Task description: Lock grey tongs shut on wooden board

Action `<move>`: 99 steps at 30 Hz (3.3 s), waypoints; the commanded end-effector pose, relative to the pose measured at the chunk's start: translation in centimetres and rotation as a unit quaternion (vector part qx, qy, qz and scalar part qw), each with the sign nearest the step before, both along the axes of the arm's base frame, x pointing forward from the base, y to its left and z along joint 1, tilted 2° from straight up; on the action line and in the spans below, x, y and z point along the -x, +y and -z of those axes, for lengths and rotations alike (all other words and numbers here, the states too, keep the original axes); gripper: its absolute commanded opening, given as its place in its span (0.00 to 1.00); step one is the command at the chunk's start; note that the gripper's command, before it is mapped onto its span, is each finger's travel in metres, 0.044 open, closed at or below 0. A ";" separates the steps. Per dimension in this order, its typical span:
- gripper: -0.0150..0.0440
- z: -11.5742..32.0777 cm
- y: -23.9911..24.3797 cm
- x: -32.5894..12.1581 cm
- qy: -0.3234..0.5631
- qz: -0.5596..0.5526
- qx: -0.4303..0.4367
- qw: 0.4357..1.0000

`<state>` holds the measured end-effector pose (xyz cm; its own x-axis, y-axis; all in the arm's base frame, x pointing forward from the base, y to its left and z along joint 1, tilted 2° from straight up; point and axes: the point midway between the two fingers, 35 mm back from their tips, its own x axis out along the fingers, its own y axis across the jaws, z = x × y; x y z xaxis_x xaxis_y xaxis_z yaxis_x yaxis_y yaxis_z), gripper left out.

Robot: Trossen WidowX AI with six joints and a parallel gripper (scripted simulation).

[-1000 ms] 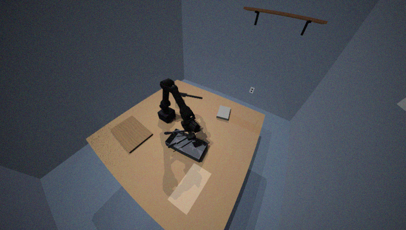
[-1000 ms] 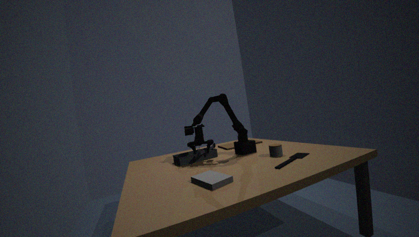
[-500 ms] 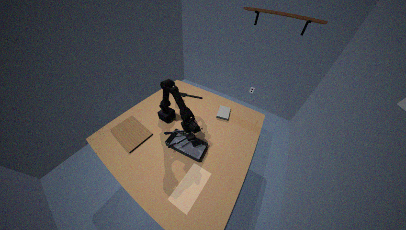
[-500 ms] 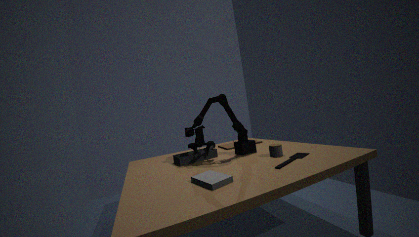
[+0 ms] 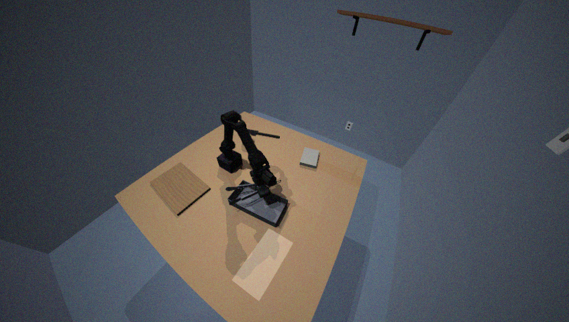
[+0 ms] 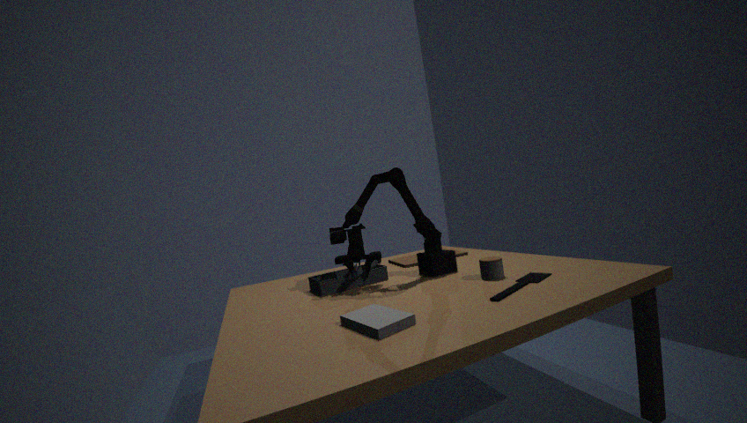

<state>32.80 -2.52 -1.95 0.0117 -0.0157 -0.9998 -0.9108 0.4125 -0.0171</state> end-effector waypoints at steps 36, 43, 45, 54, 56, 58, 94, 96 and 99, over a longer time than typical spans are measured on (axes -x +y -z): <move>0.00 -9.7 0.7 0.1 0.001 -0.001 0.002 1.000; 0.00 -9.6 0.4 0.0 -0.003 0.007 0.002 1.000; 0.00 -9.6 0.3 0.0 -0.005 0.010 0.004 1.000; 0.00 -9.7 -2.6 0.2 -0.005 0.032 0.005 0.999; 0.00 -9.8 -3.6 0.3 -0.005 0.038 0.005 0.999; 0.00 -9.8 -4.8 0.5 -0.005 0.045 0.005 0.999; 0.00 -10.4 -23.0 9.9 -0.001 0.171 0.012 0.985; 0.00 -10.5 -23.8 10.8 0.000 0.178 0.012 0.984; 0.00 -10.5 -25.0 12.1 0.001 0.187 0.012 0.982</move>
<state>22.06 -26.06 8.34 0.0035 -0.0343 -0.9994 -0.7078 0.7059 -0.0267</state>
